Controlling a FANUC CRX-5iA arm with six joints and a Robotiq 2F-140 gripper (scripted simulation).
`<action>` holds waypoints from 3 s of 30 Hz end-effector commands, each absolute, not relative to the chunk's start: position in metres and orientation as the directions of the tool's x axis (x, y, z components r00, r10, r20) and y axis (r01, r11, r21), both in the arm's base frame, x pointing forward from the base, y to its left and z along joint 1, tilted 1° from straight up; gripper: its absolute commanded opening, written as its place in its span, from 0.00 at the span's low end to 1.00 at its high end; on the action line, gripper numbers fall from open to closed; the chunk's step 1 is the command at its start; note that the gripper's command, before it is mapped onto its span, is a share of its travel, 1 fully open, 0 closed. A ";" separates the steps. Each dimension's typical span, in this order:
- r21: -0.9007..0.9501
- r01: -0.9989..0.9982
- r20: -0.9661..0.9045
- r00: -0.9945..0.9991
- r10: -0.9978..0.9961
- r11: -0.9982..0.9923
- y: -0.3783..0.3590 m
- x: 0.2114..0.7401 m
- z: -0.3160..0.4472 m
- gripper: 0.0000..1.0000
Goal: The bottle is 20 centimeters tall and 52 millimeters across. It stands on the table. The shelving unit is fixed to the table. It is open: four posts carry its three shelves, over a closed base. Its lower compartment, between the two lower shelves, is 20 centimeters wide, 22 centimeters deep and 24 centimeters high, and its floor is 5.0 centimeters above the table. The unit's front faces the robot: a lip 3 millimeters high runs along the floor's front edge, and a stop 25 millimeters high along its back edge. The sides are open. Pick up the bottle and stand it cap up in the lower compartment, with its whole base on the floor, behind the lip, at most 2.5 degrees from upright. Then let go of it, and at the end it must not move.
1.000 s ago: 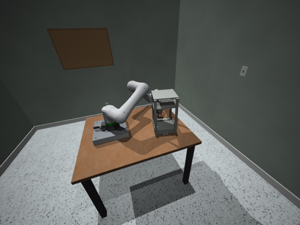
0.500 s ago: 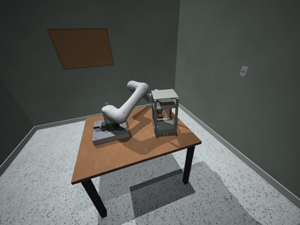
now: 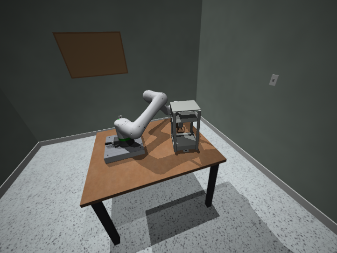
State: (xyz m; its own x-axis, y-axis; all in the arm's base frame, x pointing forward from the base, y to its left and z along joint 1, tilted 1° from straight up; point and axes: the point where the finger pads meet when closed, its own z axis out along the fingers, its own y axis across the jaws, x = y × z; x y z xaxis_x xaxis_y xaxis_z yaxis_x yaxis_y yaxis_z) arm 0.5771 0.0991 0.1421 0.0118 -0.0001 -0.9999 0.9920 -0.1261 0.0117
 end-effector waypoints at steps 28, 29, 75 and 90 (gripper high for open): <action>0.012 0.992 -1.000 0.012 0.000 -0.126 0.036 0.569 0.142 0.00; 0.012 0.992 -1.000 0.012 0.000 -0.126 0.033 0.569 0.142 0.00; 0.012 0.992 -1.000 0.012 0.000 -0.126 -0.035 0.560 0.142 0.00; 0.012 0.992 -1.000 0.012 0.000 -0.126 -0.035 0.560 0.142 0.00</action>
State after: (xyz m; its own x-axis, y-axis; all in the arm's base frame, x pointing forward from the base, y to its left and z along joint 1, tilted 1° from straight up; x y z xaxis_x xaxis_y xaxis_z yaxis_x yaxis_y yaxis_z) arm 0.5601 -0.0346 0.1419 0.0119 0.0000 -0.9999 0.9920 -0.1259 0.0118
